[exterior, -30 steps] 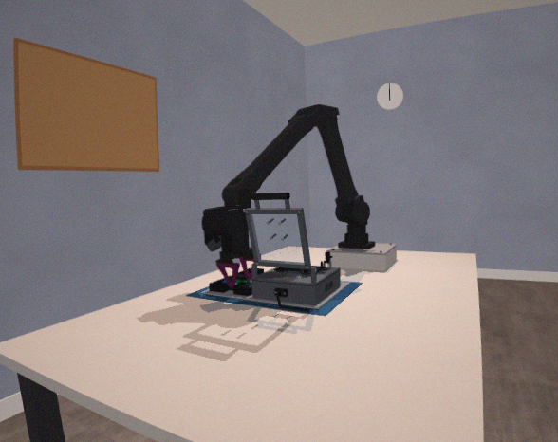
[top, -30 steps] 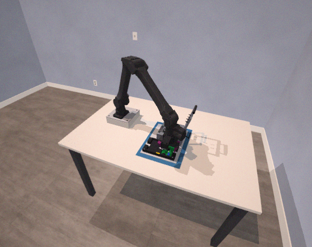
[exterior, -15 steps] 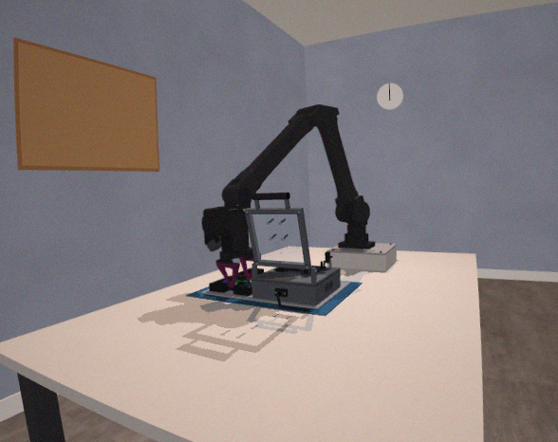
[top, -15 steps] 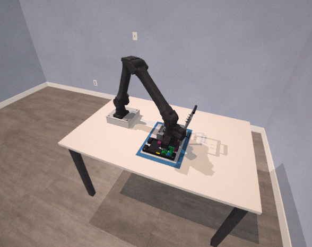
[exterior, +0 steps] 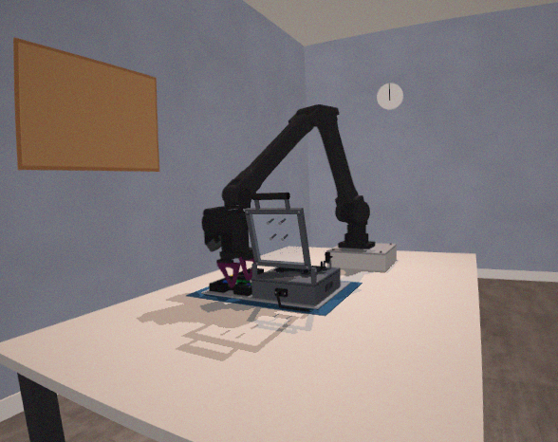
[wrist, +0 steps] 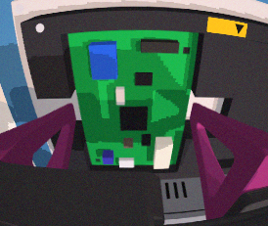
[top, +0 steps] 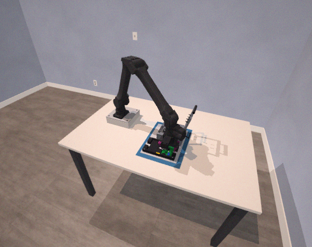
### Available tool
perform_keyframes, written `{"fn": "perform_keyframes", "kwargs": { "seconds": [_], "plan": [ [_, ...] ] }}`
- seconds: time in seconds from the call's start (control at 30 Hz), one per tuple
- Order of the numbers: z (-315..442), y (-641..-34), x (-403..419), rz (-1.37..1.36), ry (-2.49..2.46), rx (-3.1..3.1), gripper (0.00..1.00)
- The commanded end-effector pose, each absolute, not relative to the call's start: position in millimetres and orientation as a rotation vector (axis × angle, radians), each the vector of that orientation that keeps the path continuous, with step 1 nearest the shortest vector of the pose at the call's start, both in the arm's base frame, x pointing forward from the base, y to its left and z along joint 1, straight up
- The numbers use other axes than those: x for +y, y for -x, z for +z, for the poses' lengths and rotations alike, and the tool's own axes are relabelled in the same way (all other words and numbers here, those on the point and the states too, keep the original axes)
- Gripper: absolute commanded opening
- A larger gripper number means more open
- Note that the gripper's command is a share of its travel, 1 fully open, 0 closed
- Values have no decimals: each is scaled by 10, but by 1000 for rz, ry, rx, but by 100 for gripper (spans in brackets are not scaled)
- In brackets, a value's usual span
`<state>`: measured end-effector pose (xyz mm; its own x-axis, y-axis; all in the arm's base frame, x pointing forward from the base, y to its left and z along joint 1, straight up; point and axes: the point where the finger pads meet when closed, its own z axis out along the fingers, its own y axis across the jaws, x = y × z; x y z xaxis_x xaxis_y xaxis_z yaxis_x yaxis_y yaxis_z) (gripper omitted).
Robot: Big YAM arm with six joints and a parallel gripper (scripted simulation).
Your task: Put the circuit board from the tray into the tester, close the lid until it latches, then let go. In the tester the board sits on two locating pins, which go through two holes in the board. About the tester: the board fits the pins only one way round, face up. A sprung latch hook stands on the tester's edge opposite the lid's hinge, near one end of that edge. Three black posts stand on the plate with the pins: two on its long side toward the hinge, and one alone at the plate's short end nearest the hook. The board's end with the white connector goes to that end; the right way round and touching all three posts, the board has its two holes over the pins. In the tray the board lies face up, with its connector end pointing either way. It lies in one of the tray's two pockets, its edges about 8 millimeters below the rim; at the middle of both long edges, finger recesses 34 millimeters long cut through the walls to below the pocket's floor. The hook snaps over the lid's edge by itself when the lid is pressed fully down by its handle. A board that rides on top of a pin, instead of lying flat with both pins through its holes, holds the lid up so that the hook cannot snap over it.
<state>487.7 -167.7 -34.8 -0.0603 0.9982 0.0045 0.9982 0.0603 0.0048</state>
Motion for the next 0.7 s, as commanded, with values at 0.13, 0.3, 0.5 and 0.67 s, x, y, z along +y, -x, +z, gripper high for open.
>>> {"fn": "perform_keyframes", "kwargs": {
  "seconds": [0.13,0.3,0.5,0.67],
  "plan": [
    [-355,-4931,-1603,20,-2135,2283,81],
    [-355,-4931,-1603,20,-2135,2283,81],
    [-355,-4931,-1603,20,-2135,2283,78],
    [-355,-4931,-1603,20,-2135,2283,78]
  ]
}}
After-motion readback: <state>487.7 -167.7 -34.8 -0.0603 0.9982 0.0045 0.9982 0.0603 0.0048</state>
